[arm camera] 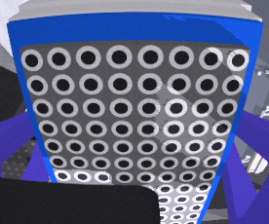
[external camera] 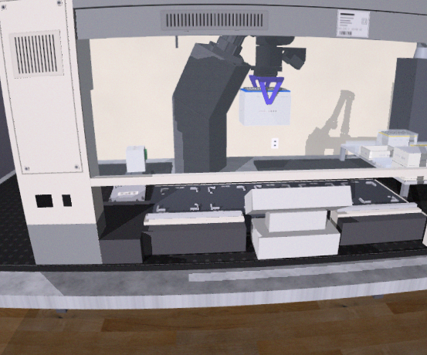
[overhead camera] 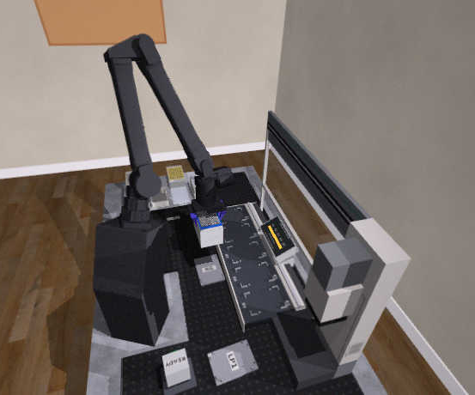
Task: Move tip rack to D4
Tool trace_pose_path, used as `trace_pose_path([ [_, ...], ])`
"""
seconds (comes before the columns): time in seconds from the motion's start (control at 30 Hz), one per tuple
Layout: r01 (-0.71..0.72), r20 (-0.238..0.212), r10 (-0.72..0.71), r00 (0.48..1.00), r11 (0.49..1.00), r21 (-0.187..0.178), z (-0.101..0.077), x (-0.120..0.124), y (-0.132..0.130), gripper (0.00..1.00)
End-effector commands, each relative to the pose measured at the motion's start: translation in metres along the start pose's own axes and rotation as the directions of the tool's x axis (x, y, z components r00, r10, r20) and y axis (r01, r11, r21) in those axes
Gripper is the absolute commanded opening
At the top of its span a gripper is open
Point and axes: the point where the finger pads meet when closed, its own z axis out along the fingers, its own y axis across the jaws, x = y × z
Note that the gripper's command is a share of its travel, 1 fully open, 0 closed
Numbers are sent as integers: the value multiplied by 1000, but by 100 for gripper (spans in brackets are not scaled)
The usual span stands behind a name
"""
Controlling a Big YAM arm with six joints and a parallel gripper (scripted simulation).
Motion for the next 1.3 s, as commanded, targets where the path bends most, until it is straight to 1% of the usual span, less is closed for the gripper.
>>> trace_pose_path([
  [0.0, 2, 5, -2, 1000, 1000, 5, 7, -3, 0, 0],
  [0.27, 4, 8, -5, 1000, 1000, 12, 20, -5, -5, 0],
  [0.33, 4, 8, -5, 1000, 1000, 12, 20, -5, -5, 0],
  [0.37, 10, 12, -11, 1000, 1000, 27, 18, -8, -9, 0],
  [0.4, 5, 8, -5, 1000, 1000, 13, 23, -6, -6, 0],
  [0.83, 5, 9, -5, 1000, 1000, 14, 45, -6, -7, 0],
  [0.9, 5, 9, -5, 1000, 1000, 14, 45, -6, -7, 0],
  [0.93, 9, 12, -9, 1000, 1000, 23, 43, -7, -6, 0],
  [0.97, 2, 6, -2, 1000, 1000, 5, 48, -4, -1, 0],
  [1.27, 4, 8, -4, 1000, 1000, 11, 64, -5, -4, 0],
])
